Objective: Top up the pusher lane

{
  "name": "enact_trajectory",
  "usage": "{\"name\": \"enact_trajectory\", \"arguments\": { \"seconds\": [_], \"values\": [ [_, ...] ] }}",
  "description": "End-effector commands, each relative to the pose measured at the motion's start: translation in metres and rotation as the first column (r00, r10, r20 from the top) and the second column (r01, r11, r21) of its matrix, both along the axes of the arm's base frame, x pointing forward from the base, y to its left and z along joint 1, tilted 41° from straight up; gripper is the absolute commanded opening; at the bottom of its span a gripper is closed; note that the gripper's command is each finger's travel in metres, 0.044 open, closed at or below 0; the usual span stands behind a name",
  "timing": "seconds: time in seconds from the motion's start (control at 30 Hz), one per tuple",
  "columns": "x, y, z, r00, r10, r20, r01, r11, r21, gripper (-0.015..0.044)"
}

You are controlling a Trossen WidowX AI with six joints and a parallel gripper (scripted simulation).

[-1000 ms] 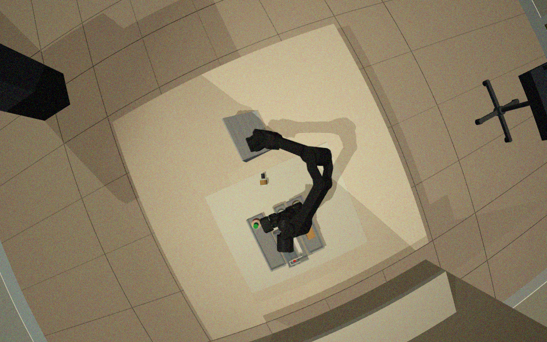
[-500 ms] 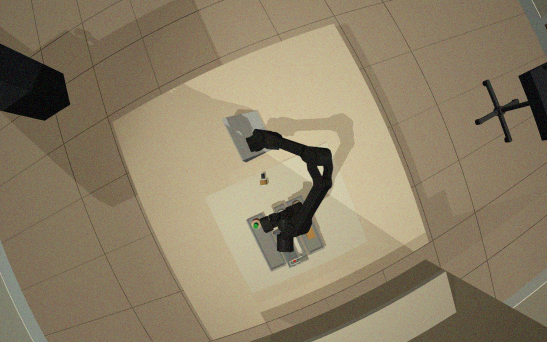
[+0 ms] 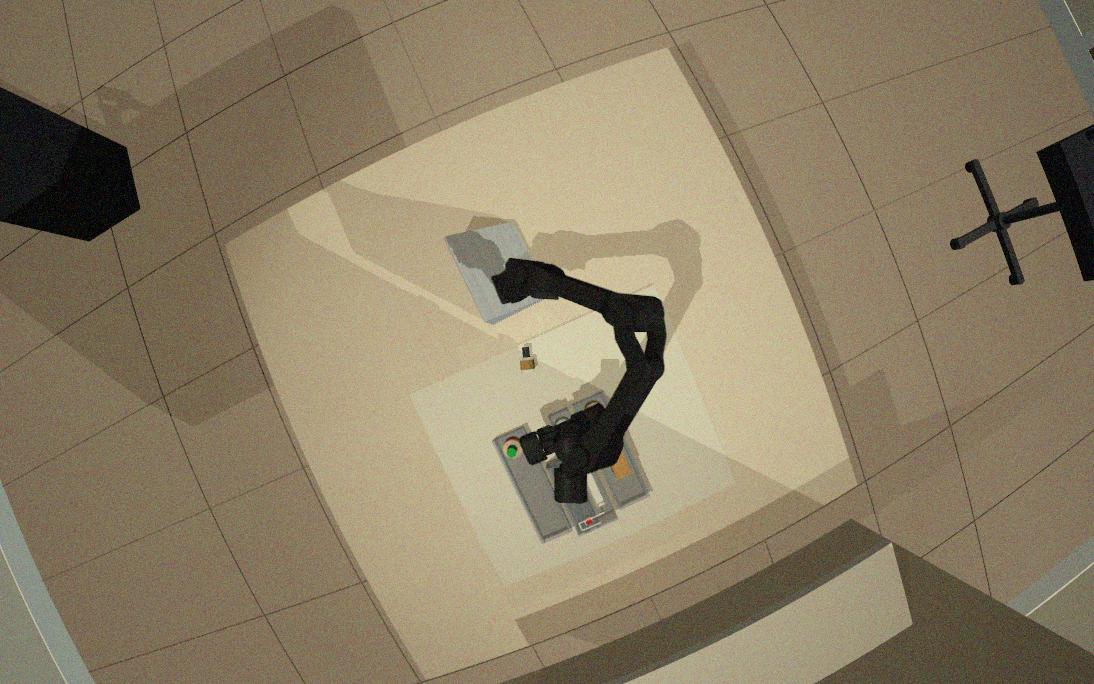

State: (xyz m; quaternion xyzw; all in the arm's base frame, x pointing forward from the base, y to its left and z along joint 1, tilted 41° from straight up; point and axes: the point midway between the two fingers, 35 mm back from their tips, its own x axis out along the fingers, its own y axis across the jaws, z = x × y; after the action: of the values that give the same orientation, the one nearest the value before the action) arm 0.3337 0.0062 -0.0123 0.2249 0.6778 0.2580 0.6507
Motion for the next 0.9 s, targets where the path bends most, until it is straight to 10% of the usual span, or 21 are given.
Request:
{"name": "enact_trajectory", "arguments": {
  "seconds": [0.0, 0.87],
  "values": [
    [0.0041, 0.0036, -0.0009, 1.000, 0.000, 0.019, -0.001, 1.000, 0.006, 0.0000],
    [0.0027, 0.0090, -0.0055, 1.000, 0.000, 0.019, -0.001, 1.000, 0.006, 0.0000]
  ]
}}
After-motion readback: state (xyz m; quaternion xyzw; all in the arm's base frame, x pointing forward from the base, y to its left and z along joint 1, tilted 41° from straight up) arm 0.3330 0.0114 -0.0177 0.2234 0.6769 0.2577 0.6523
